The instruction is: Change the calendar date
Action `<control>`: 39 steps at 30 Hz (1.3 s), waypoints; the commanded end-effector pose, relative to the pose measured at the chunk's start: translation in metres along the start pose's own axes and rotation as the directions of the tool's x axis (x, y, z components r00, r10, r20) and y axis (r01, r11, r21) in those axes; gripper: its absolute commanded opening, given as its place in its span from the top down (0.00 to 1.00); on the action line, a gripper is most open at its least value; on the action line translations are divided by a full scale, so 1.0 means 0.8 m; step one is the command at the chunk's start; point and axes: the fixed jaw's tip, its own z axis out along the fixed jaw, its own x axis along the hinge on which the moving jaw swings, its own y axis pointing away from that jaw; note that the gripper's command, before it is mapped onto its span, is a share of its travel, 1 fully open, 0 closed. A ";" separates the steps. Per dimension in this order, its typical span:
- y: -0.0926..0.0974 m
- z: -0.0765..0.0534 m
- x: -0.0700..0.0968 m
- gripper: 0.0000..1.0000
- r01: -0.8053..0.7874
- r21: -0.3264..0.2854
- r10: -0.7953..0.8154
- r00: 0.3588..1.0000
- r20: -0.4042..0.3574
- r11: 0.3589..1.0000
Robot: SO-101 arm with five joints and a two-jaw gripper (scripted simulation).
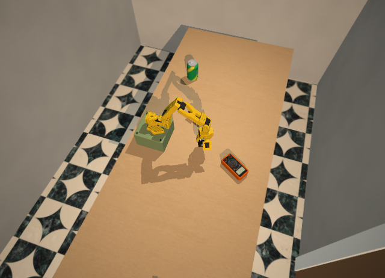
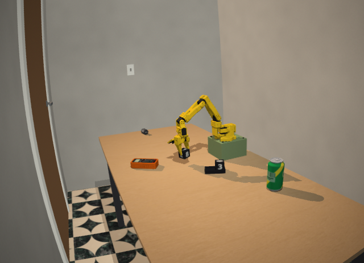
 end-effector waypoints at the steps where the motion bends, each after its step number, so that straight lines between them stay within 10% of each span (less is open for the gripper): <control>1: 0.002 0.003 0.002 1.00 0.000 -0.003 0.000 1.000 0.000 1.000; 39: 0.002 0.018 0.002 1.00 0.000 -0.003 0.000 1.000 0.000 1.000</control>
